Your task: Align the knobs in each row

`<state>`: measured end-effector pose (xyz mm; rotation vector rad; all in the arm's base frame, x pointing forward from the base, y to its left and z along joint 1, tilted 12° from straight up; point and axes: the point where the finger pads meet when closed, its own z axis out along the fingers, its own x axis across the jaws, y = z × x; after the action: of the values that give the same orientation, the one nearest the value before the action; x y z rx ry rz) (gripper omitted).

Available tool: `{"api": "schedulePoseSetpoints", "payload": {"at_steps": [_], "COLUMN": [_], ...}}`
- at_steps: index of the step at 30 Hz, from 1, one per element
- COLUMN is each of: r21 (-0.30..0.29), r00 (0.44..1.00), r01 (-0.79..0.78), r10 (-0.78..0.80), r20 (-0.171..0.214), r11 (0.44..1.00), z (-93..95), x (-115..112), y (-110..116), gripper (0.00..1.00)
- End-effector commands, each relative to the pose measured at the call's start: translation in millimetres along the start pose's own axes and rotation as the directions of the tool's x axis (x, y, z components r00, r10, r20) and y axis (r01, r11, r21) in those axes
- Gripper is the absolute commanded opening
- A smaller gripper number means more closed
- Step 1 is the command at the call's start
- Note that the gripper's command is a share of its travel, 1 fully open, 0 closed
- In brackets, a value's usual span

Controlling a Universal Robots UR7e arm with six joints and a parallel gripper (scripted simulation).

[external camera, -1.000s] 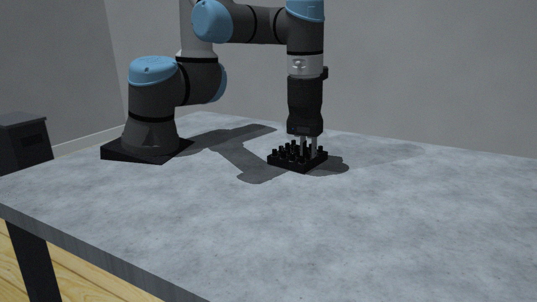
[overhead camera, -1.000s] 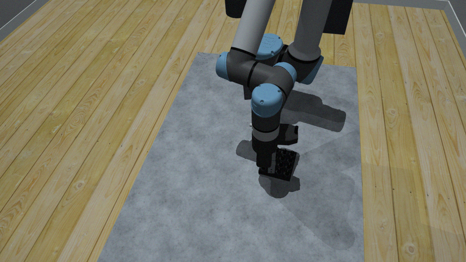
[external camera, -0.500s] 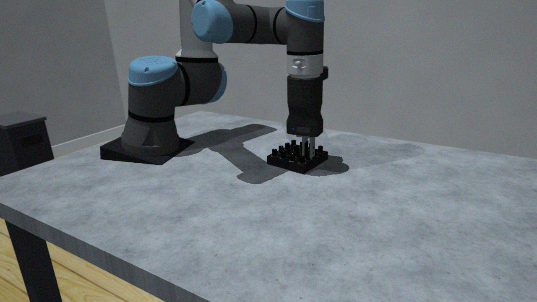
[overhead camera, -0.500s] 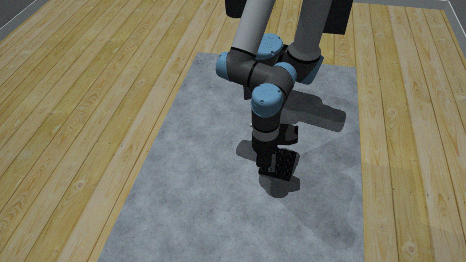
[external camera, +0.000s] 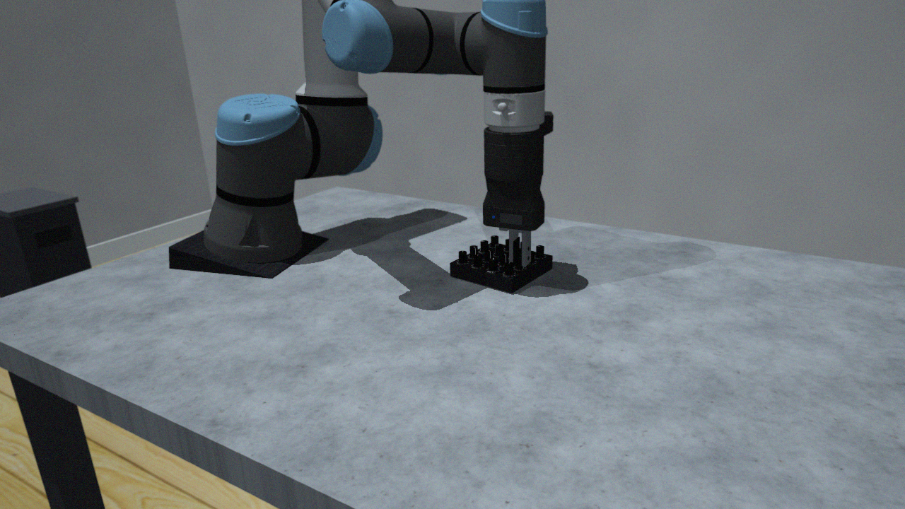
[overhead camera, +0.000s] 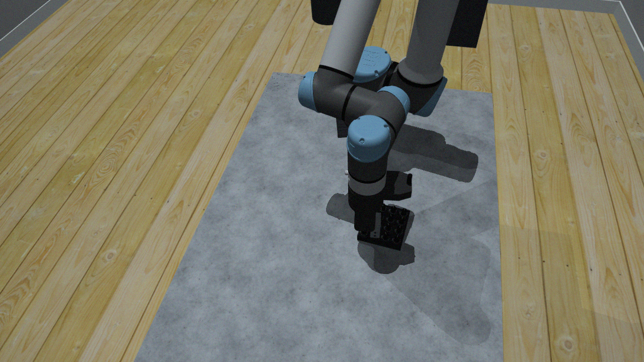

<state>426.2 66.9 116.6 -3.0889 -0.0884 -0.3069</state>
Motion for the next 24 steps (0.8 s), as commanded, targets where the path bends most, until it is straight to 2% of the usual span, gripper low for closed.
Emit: {"api": "schedulePoseSetpoints", "payload": {"at_steps": [1, 11, 24], "r21": [0.0, 0.0, 0.0], "r00": [1.0, 1.0, 0.978], "r01": [0.0, -0.022, -0.208], "r10": [0.0, 0.022, 0.208], "r20": [-0.001, -0.001, -0.001], "r11": [1.0, 1.0, 0.978], "z": [-0.4, -0.4, -0.4], "x": [0.4, 0.4, 0.4], "y": [0.1, 0.1, 0.1], "gripper": [0.3, 0.3, 0.3]}}
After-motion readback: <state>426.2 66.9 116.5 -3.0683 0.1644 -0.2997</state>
